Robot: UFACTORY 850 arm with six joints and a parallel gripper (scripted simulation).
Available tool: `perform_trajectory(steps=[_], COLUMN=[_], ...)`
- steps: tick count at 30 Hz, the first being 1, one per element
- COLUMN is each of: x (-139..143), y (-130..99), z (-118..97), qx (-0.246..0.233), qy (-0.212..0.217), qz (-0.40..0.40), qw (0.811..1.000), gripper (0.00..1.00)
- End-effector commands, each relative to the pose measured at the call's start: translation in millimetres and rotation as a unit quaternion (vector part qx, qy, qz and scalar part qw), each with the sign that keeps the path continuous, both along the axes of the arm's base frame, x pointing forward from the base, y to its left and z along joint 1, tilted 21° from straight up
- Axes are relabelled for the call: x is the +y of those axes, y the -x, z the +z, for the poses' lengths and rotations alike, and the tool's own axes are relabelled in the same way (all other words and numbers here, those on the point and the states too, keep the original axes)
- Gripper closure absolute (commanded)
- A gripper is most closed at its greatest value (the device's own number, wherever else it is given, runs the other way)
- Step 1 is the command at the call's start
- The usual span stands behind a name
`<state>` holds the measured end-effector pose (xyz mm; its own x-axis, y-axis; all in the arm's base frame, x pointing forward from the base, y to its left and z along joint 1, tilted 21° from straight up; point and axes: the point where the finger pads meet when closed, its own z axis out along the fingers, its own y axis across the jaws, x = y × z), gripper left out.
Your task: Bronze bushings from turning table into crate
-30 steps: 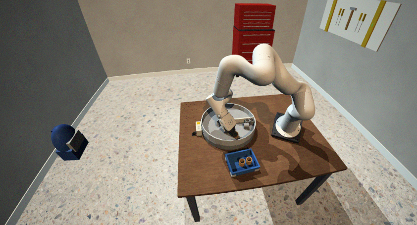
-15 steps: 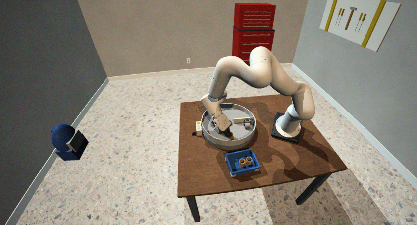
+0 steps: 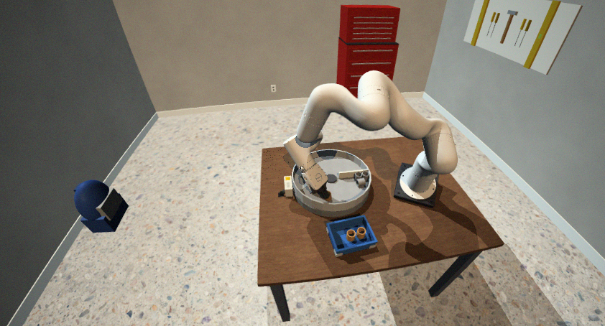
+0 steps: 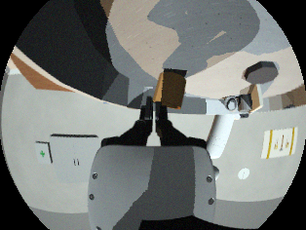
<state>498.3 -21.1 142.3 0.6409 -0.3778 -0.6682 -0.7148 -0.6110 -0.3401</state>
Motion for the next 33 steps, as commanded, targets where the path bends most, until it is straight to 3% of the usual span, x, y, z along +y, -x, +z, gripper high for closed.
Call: perform_trajectory(steps=[1,4,10,29,33], x=[-2.3,-3.1,-16.5,-38.2,-54.9], y=[-6.3,-7.6,-31.9,-57.1,-70.0], z=[0.9,1.0,1.9,0.5,-1.9], qx=[0.0,0.0,0.0,0.0,0.0], qy=[0.0,0.0,0.0,0.0,0.0], qz=[0.0,0.0,0.0,0.0,0.0], qw=[1.0,1.0,1.0,1.0,1.0], gripper=[1.0,1.0,1.0,1.0,1.0])
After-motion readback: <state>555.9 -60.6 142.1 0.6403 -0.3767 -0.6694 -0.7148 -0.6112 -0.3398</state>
